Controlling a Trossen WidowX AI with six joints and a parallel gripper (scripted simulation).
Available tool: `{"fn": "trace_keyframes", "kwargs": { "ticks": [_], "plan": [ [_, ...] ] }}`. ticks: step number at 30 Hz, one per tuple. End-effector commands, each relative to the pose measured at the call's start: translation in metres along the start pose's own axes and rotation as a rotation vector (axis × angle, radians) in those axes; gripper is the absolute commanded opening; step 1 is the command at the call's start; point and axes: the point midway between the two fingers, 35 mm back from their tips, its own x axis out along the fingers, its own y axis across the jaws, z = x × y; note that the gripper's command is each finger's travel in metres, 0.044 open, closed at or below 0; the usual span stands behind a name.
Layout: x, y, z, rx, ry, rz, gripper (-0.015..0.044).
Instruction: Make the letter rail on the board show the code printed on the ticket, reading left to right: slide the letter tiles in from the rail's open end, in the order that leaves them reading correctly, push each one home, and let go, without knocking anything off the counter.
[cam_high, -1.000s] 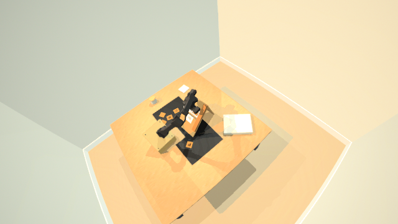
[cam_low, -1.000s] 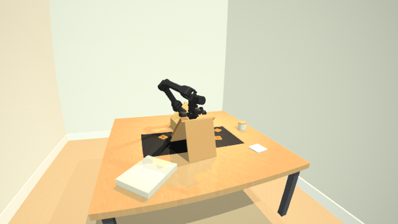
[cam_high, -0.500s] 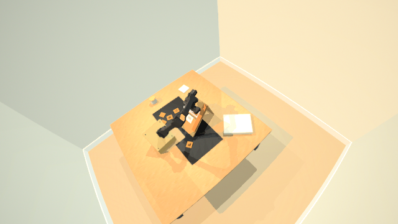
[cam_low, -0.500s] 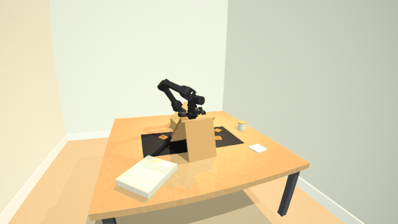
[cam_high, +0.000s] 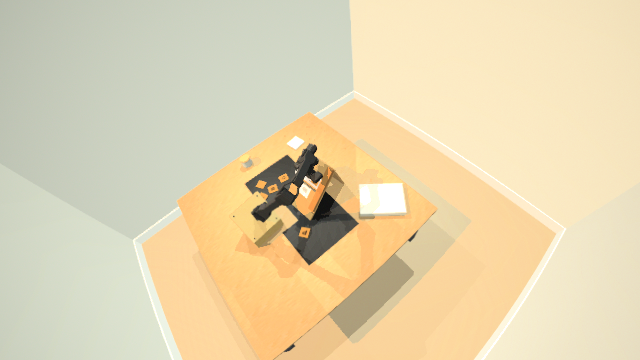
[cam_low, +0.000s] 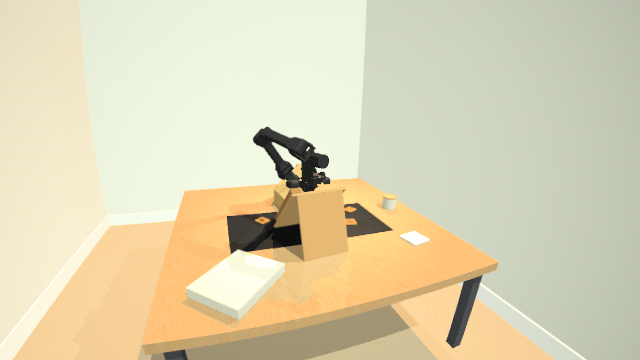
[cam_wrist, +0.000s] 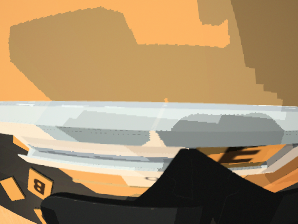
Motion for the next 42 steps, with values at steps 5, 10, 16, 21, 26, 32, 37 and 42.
{"fn": "trace_keyframes", "kwargs": {
  "ticks": [5, 10, 16, 21, 26, 32, 37, 42],
  "plan": [
    [-0.008, 0.0, -0.006, 0.004, -0.002, -0.005, 0.0],
    [-0.012, 0.0, -0.01, 0.004, -0.002, -0.005, 0.0],
    [-0.017, -0.001, -0.013, 0.004, -0.002, -0.005, 0.0],
    [-0.021, -0.001, -0.016, 0.004, -0.002, -0.005, 0.0],
    [-0.023, -0.001, -0.018, 0.004, -0.002, -0.005, 0.0],
    [-0.045, 0.002, -0.02, -0.235, -0.076, 0.017, 0.0105],
    [-0.093, 0.004, -0.034, -0.71, -0.249, 0.019, 0.0236],
    [-0.133, 0.005, -0.052, -1.16, -0.428, -0.044, 0.0368]
  ]
}}
